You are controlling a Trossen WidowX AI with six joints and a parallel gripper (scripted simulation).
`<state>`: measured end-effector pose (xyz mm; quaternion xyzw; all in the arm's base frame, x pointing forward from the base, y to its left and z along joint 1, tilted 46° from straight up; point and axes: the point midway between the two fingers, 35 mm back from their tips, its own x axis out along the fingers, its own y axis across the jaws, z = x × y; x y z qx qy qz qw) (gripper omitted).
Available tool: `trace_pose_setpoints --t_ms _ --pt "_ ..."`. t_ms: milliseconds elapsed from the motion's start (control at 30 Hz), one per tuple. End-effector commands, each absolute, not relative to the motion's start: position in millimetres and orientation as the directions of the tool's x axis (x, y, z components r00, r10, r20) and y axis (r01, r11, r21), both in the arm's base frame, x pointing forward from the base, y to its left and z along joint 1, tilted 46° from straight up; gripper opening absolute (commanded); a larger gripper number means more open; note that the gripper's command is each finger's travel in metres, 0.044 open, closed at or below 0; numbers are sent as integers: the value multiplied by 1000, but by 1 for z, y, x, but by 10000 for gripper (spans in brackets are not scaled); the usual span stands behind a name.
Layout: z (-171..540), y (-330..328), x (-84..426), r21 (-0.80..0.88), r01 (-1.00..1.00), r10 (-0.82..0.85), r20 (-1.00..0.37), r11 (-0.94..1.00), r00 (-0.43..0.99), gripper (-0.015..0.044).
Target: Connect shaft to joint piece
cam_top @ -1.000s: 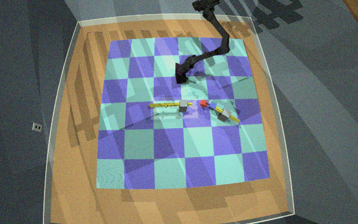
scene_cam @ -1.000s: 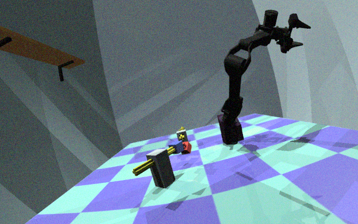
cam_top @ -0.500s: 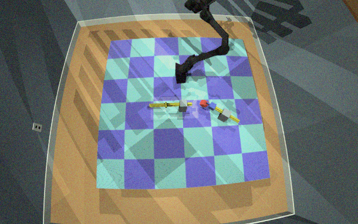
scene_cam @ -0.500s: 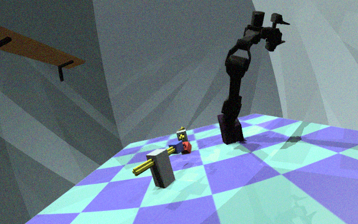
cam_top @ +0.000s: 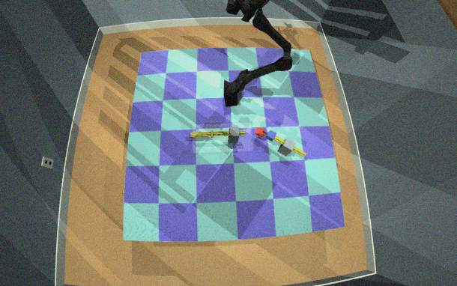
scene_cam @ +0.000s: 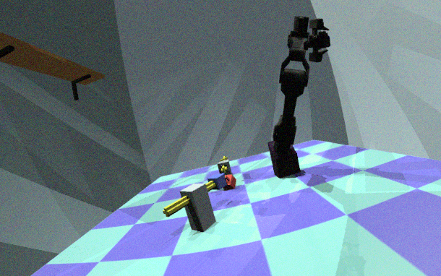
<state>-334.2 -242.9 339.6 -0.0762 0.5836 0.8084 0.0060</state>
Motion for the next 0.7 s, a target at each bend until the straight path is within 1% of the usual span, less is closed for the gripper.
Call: trace_pose_setpoints --t_ms 0,300,667 --pt "331 -268 -315 927 -84 -189 -162 -365 -968 440" --pt "309 -316 -274 846 -14 -376 -251 -533 -892 440" --pt "279 -364 -210 723 147 -562 -374 -675 -738 440"
